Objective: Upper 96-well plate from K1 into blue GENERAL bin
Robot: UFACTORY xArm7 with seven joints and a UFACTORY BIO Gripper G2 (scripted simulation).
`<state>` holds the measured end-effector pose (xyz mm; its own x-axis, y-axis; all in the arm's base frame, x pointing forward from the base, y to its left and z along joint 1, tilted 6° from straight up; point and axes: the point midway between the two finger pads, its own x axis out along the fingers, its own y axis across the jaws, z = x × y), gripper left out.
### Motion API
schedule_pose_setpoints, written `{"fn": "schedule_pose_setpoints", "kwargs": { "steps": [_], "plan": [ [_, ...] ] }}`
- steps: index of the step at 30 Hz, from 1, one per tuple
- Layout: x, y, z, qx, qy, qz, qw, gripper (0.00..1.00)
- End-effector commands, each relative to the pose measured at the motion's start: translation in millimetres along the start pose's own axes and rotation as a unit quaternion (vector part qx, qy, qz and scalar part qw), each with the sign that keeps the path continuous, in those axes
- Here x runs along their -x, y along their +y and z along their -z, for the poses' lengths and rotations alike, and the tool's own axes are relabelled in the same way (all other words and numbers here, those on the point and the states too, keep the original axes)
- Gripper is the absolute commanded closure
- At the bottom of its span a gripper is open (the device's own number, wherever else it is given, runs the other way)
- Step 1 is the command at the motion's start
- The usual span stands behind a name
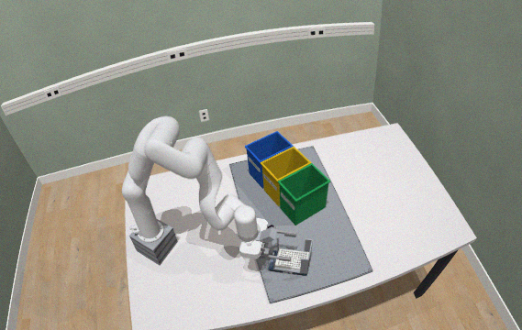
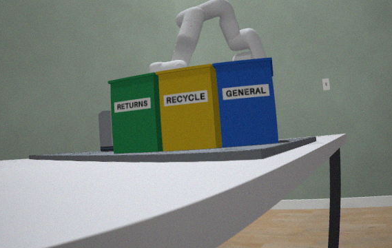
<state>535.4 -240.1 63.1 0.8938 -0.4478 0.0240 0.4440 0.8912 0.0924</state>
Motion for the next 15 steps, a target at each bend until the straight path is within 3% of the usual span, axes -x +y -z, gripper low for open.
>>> {"fn": "schedule_pose_setpoints", "kwargs": {
  "steps": [1,15],
  "plan": [
    [-1,0,2.5,0.000,-0.002,0.000,1.000,0.63],
    [-1,0,25.9,0.000,-0.002,0.000,1.000,0.63]
  ]
}}
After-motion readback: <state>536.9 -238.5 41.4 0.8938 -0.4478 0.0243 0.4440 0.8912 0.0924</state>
